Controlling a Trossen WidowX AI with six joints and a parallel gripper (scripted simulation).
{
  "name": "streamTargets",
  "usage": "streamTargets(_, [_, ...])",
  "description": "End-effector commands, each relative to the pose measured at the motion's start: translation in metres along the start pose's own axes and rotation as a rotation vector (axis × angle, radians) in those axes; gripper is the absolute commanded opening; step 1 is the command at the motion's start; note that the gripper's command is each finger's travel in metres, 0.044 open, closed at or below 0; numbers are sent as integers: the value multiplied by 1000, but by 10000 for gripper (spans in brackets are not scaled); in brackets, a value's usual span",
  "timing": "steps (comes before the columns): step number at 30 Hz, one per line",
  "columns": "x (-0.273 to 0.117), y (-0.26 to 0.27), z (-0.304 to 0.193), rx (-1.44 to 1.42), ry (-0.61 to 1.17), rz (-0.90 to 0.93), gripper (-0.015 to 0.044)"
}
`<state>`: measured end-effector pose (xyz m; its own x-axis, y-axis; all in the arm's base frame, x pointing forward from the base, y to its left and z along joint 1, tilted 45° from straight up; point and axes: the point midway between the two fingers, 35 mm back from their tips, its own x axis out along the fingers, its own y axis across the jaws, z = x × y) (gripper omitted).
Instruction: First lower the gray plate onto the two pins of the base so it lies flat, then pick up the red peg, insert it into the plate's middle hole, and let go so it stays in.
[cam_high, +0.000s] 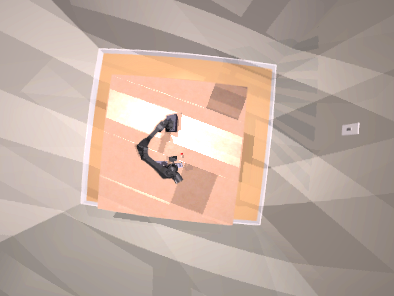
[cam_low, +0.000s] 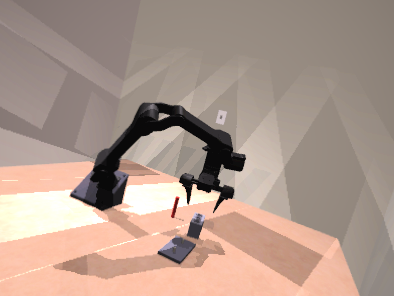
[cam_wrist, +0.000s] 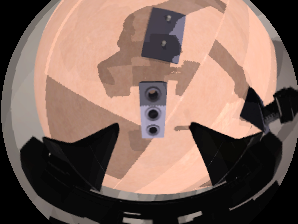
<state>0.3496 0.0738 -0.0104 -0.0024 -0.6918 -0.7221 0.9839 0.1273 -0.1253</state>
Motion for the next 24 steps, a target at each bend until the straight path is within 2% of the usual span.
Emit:
streamTargets(1, [9, 0, 0, -7, -6, 5, 440])
streamTargets(24, [47, 2, 1, -7, -7, 6, 440])
